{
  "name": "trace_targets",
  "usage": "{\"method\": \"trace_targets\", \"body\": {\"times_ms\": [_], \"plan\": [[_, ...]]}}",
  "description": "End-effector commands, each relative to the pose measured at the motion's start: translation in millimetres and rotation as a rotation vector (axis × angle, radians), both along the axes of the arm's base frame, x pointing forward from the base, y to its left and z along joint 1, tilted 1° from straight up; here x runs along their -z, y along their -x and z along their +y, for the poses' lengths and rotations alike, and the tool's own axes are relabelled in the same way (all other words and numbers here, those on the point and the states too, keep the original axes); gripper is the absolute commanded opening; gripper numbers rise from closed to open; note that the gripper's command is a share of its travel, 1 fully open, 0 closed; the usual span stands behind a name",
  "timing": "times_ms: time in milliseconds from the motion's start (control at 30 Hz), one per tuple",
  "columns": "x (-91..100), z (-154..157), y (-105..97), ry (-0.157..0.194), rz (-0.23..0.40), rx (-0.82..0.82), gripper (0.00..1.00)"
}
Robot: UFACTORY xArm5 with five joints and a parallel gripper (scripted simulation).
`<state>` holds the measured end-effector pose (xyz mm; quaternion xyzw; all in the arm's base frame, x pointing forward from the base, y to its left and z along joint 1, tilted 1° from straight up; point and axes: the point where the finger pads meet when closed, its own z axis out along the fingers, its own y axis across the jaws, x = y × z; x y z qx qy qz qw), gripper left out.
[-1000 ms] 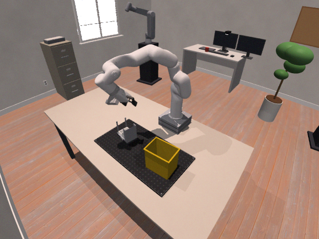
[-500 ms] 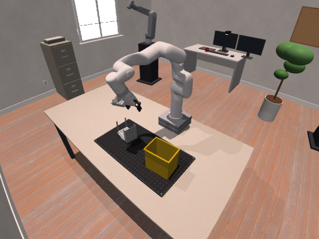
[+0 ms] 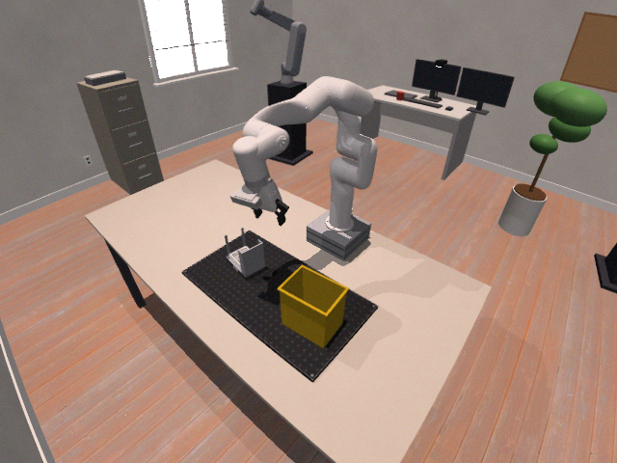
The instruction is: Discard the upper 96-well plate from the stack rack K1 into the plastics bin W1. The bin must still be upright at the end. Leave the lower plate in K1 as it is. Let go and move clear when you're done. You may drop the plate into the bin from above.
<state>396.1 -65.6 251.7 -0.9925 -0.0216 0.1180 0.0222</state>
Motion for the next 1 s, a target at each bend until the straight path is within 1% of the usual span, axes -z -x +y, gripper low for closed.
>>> {"method": "trace_targets", "body": {"times_ms": [0,33,133,200,267,300,467,533,967], "plan": [[-0.6,10.7,-2.8,0.017,-0.057,0.011,1.0],[-0.5,16.3,-3.5,0.024,-0.089,0.016,1.0],[-0.3,25.4,-4.5,0.029,-0.096,0.017,1.0],[-0.1,35.7,-4.9,0.038,-0.161,0.029,1.0],[0.0,45.4,-5.3,0.041,-0.168,0.03,1.0],[0.1,45.5,-5.3,0.041,-0.168,0.03,1.0],[7.6,21.2,-2.0,0.062,-0.168,0.195,1.0],[7.6,21.2,-2.0,0.062,-0.168,0.195,1.0],[27.0,-41.4,6.5,0.115,-0.166,0.626,1.0]]}}
